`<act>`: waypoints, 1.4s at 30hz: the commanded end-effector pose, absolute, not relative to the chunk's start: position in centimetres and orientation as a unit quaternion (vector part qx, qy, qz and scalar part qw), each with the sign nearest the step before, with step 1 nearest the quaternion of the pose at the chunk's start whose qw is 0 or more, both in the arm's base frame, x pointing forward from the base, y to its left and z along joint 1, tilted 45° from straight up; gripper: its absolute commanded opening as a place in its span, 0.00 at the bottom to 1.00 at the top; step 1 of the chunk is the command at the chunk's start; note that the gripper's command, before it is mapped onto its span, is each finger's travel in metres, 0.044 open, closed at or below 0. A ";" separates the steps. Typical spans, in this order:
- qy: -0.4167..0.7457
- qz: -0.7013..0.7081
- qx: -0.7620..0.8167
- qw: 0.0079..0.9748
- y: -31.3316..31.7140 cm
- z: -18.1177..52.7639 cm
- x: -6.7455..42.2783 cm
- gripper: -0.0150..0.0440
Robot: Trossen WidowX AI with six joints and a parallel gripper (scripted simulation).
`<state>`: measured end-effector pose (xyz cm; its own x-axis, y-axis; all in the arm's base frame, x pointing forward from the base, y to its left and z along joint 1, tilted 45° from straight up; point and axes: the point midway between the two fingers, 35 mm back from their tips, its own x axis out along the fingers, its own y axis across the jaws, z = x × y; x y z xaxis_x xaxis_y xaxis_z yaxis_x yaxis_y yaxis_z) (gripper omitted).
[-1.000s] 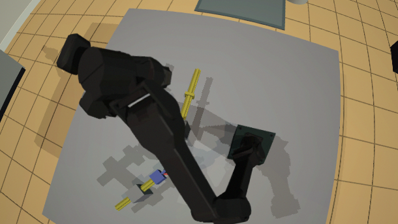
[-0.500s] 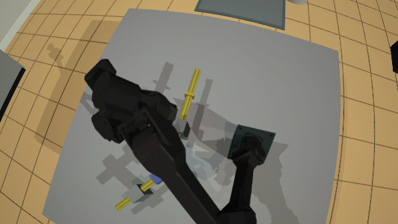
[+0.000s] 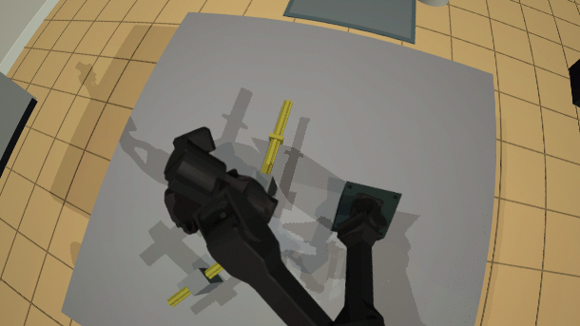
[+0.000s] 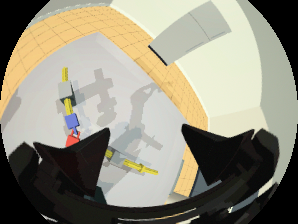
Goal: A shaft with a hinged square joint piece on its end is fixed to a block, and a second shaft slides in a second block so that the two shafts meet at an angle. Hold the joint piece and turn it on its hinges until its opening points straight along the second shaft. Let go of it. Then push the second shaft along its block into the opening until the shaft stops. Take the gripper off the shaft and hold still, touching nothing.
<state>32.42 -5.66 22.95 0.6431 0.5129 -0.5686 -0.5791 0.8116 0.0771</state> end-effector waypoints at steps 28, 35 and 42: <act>0.621 0.305 0.234 0.683 6.2 16.6 13.9 1.00; 0.621 0.306 0.233 0.683 6.2 16.6 14.0 1.00; 0.621 0.360 0.180 0.672 7.2 15.7 14.2 1.00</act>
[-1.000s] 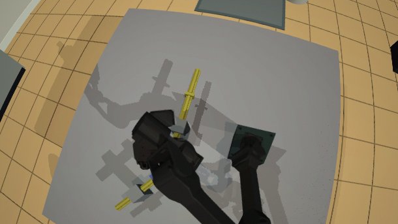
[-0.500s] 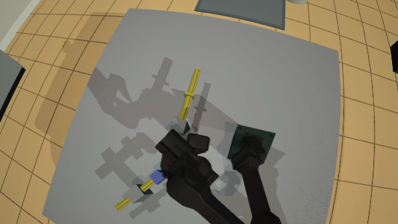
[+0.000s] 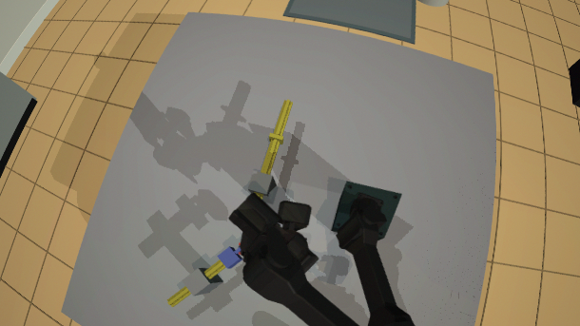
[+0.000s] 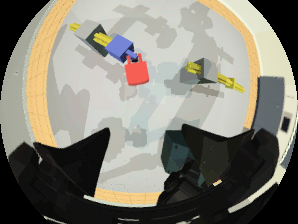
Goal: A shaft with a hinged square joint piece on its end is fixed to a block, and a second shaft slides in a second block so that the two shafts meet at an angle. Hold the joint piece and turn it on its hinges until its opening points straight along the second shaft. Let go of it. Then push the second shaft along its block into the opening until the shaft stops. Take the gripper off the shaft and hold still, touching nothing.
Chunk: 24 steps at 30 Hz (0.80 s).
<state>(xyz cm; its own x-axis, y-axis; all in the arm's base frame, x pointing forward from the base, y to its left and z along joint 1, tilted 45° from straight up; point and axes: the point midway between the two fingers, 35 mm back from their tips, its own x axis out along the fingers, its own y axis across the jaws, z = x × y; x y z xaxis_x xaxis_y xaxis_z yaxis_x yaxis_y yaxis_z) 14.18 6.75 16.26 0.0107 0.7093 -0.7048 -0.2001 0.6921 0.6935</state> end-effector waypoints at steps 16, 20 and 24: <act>0.620 0.394 0.140 0.664 8.9 13.8 14.4 1.00; 0.620 0.393 0.138 0.665 9.8 12.8 14.4 1.00; 0.620 0.393 0.138 0.665 10.7 11.8 14.3 1.00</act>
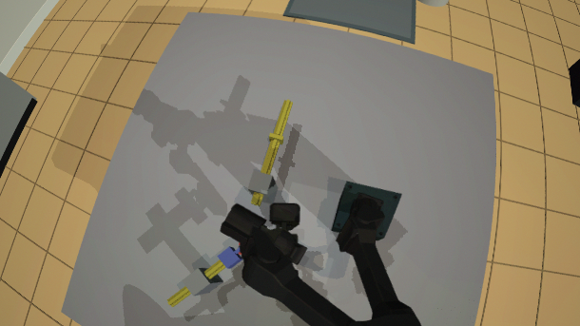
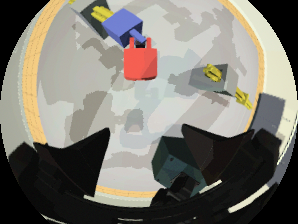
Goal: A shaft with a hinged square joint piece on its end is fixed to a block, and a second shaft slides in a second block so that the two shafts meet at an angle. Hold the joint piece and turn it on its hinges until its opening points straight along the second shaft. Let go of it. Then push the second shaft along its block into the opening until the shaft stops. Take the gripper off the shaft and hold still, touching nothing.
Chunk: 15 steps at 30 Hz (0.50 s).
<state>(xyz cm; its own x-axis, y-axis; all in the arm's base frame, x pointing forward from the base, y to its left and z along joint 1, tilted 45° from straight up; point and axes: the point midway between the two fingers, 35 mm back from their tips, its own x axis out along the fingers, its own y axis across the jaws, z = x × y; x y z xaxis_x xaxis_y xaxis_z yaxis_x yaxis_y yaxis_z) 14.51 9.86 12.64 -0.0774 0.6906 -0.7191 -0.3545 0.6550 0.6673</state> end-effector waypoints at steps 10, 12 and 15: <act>0.618 0.397 0.142 0.664 13.0 9.7 13.8 1.00; 0.617 0.398 0.143 0.663 13.3 9.5 13.7 1.00; 0.617 0.398 0.143 0.663 13.4 9.5 13.9 1.00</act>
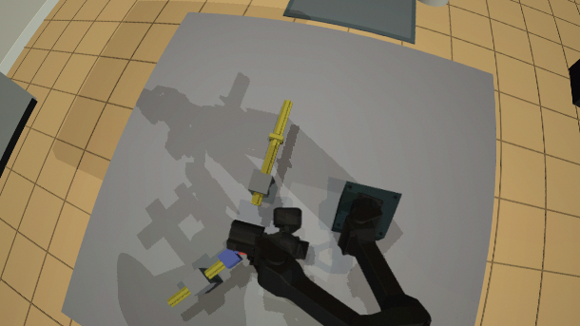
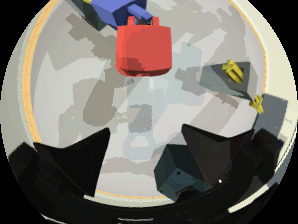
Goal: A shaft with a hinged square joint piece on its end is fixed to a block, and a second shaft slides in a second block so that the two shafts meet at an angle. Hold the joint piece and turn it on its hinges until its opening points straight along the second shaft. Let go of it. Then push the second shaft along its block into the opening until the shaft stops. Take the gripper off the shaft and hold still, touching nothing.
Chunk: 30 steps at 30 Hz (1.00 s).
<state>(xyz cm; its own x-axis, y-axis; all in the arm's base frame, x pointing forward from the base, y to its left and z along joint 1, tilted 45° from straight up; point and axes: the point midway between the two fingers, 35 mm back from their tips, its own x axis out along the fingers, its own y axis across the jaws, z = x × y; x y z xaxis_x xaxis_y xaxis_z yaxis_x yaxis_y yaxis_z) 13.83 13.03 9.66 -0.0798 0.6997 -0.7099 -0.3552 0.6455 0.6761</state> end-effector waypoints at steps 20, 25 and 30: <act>0.615 0.399 0.143 0.665 15.7 10.7 20.1 1.00; 0.615 0.399 0.143 0.665 16.0 10.4 20.1 1.00; 0.615 0.399 0.143 0.665 16.5 9.8 20.1 1.00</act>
<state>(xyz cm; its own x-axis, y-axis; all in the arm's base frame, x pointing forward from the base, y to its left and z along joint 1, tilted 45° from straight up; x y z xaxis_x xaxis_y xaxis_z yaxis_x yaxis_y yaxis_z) 20.11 16.17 10.37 -0.0704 0.7093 -0.7014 -0.3625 0.6369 0.6804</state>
